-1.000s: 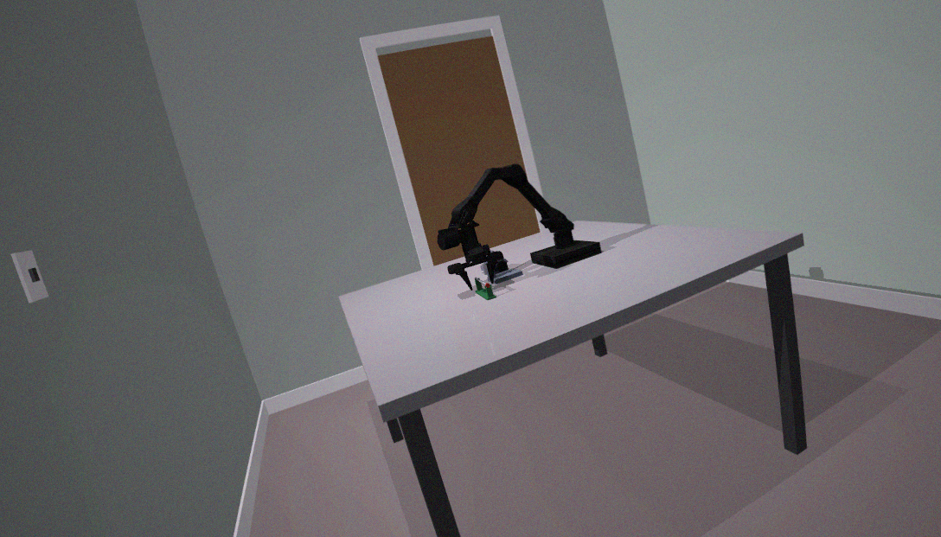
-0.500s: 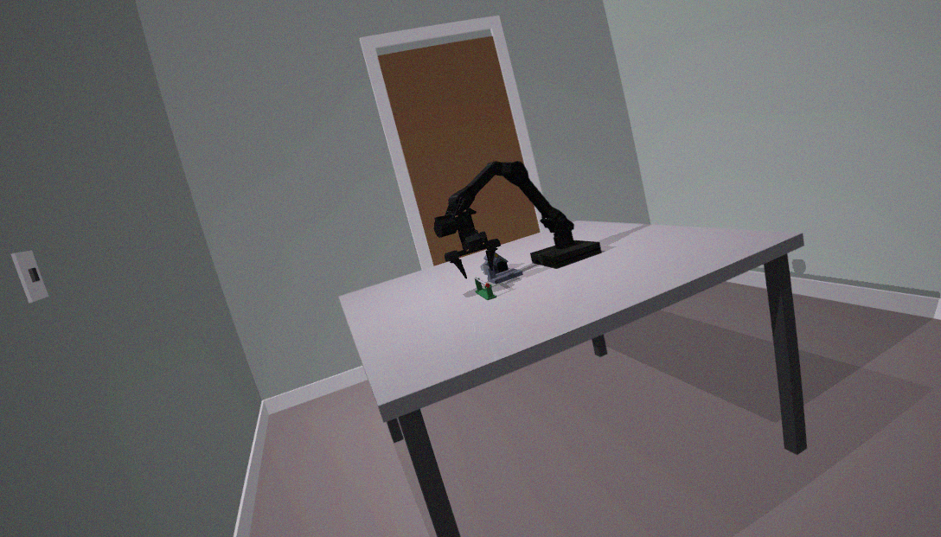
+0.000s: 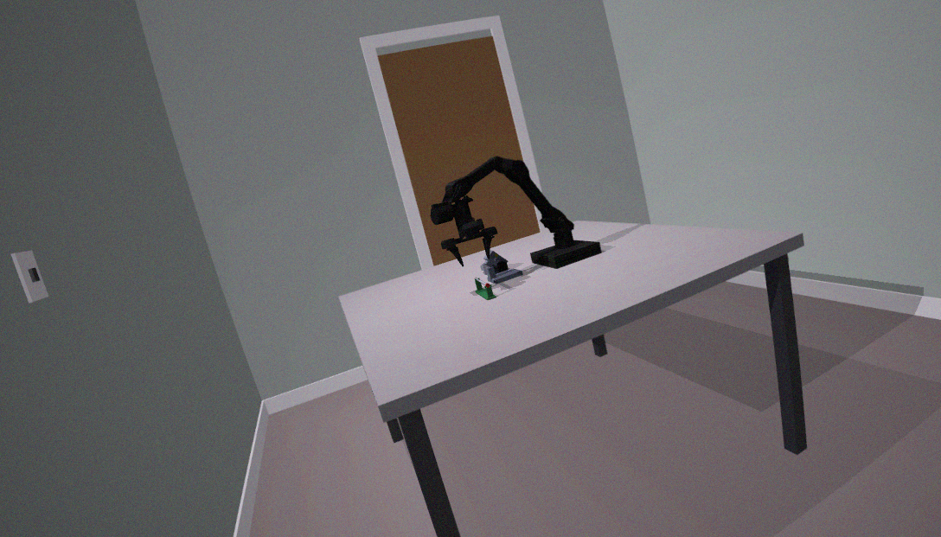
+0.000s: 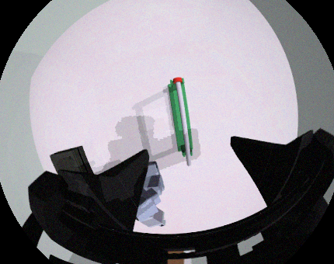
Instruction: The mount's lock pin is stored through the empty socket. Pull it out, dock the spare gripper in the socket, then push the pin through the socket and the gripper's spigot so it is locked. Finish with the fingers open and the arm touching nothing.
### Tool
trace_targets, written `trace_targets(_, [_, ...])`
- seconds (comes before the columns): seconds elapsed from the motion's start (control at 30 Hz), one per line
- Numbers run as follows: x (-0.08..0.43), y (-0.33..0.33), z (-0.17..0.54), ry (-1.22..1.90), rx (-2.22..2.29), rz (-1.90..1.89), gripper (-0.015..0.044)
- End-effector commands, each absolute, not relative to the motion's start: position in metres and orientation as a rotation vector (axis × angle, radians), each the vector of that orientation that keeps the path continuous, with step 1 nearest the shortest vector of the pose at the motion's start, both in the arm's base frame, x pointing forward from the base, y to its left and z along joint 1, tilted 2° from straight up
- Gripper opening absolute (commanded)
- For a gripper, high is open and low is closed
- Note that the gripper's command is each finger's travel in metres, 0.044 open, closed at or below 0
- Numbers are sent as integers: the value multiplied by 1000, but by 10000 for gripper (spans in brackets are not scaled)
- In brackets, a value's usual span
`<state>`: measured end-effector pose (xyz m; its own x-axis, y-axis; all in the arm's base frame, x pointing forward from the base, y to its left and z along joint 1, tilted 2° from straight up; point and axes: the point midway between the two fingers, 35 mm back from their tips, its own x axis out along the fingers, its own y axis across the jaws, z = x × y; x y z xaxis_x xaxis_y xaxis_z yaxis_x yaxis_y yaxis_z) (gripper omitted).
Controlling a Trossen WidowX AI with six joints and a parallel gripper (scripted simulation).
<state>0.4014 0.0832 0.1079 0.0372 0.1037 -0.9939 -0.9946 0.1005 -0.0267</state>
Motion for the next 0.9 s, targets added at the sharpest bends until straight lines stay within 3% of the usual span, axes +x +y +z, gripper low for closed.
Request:
trace_targets(0.0, [401,83,107,1156,-1074,1163,440])
trace_targets(0.5, [401,82,158,1156,-1068,1145,440])
trace_targets(0.87, [356,-33,158,1373,-371,105,440])
